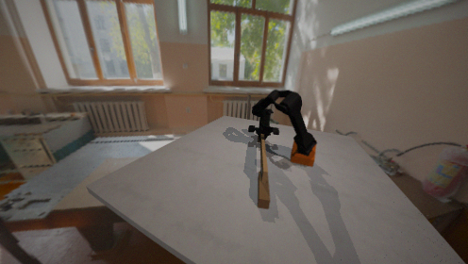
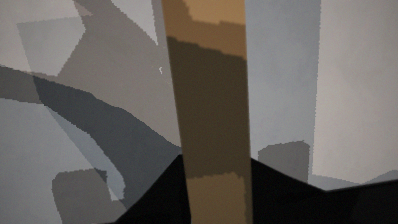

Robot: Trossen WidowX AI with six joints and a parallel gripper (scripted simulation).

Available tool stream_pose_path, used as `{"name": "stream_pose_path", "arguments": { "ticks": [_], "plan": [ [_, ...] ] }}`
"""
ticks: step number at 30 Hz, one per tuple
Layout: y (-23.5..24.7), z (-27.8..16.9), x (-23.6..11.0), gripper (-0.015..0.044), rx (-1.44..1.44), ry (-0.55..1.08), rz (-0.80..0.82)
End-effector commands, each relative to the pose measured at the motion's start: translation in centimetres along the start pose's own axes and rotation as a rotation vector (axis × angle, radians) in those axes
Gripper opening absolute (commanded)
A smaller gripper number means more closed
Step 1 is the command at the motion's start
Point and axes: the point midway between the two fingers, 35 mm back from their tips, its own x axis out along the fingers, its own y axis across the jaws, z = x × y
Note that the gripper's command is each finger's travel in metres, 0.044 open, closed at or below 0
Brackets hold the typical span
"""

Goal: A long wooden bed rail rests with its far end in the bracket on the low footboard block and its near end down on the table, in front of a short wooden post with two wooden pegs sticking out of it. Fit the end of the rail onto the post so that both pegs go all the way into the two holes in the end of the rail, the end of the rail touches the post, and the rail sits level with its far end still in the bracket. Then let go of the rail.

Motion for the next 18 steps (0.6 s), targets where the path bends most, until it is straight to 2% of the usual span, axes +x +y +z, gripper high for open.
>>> {"name": "stream_pose_path", "arguments": {
  "ticks": [1, 18],
  "plan": [
    [0.12, -0.11, -0.21, 0.0000, 0.005, 0.005, 0.000],
    [0.23, -0.11, -0.09, 0.0000, 0.005, 0.005, 0.000]
  ]
}}
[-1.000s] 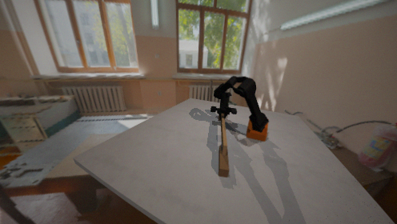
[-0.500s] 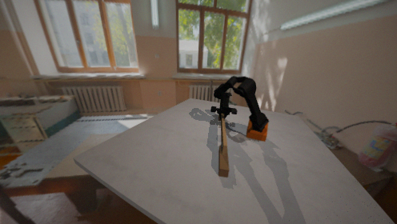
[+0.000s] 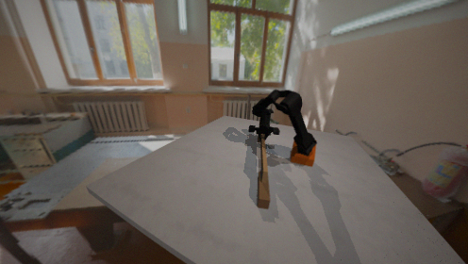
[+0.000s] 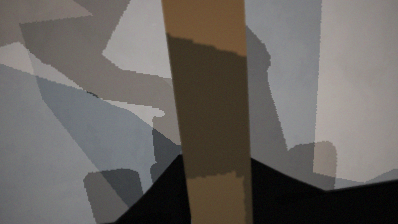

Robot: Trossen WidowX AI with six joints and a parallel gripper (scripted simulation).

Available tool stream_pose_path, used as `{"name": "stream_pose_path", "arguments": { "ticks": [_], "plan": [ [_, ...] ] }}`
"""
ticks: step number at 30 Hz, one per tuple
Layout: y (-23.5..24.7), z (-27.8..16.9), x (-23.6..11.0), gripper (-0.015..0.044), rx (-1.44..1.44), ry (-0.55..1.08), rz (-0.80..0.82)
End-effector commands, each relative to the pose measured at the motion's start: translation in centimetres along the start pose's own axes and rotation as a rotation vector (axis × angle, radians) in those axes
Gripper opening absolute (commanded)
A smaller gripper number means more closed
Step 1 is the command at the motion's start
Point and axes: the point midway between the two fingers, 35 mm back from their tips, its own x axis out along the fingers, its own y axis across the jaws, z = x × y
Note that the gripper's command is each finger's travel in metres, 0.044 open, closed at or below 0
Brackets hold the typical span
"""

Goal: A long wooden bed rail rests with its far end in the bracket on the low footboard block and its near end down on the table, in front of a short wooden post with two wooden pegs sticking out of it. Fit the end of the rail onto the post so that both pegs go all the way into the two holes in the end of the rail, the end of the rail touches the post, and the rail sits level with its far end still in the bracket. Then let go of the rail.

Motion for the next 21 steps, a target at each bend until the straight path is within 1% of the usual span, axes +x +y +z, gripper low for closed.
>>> {"name": "stream_pose_path", "arguments": {
  "ticks": [1, 21],
  "plan": [
    [0.06, -0.10, -0.06, 0.0000, -0.001, 0.004, 0.000],
    [-0.02, -0.57, -0.15, 0.0000, -0.001, 0.005, -0.001]
  ]
}}
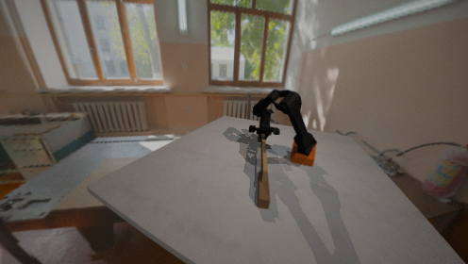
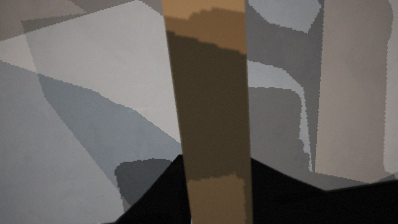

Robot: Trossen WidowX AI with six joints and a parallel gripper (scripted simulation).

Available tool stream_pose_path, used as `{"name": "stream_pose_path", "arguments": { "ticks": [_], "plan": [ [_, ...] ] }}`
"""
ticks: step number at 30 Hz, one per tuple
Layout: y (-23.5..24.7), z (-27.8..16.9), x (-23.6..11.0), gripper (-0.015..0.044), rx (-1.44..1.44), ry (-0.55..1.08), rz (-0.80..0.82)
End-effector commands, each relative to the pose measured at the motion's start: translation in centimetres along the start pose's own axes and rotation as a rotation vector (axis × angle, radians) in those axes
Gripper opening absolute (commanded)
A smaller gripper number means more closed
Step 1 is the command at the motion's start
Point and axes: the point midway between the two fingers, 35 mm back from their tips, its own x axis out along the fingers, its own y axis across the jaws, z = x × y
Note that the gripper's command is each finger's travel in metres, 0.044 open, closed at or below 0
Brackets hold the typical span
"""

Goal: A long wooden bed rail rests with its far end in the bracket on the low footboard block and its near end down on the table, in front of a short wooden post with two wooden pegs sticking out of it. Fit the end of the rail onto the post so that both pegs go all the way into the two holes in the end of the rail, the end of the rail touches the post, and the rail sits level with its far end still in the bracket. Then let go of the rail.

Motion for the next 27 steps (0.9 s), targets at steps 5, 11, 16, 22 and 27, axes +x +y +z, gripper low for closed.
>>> {"name": "stream_pose_path", "arguments": {
  "ticks": [5, 11, 16, 22, 27],
  "plan": [
    [-0.26, -0.44, -0.38, 0.0000, -0.006, 0.009, -0.006],
    [-0.32, -0.59, -0.47, 0.0000, -0.007, 0.009, -0.006],
    [-0.38, -0.72, -0.54, 0.0000, -0.007, 0.009, -0.006],
    [-0.43, -0.89, -0.56, 0.0000, -0.007, 0.010, -0.006],
    [-0.47, -1.03, -0.51, 0.0000, -0.007, 0.010, -0.006]
  ]
}}
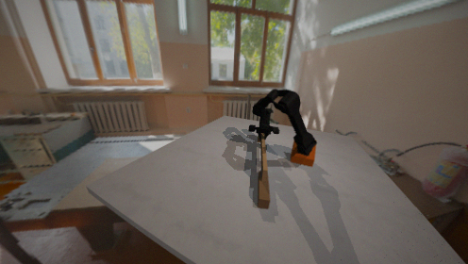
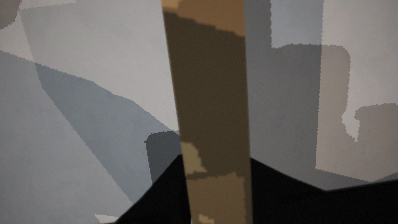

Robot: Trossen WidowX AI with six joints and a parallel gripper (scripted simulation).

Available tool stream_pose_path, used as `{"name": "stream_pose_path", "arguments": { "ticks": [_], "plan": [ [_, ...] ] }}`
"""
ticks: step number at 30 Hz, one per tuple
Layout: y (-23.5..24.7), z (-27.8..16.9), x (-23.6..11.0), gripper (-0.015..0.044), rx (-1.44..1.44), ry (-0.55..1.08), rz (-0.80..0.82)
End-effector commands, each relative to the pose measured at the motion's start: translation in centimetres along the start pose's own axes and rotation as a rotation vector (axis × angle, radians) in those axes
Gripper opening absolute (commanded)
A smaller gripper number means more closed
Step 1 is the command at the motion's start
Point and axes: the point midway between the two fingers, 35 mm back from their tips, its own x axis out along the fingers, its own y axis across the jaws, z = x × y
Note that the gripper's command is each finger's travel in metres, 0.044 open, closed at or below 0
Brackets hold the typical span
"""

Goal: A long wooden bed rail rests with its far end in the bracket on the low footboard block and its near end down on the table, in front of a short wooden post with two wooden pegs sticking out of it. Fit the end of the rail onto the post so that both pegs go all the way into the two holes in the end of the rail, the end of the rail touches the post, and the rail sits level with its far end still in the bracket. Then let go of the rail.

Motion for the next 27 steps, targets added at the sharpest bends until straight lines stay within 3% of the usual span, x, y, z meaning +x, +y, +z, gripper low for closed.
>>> {"name": "stream_pose_path", "arguments": {
  "ticks": [1, 27],
  "plan": [
    [-0.31, -0.37, -0.29, 0.0000, -0.005, 0.009, -0.010],
    [-0.30, -1.12, -0.31, 0.0000, -0.005, 0.010, -0.010]
  ]
}}
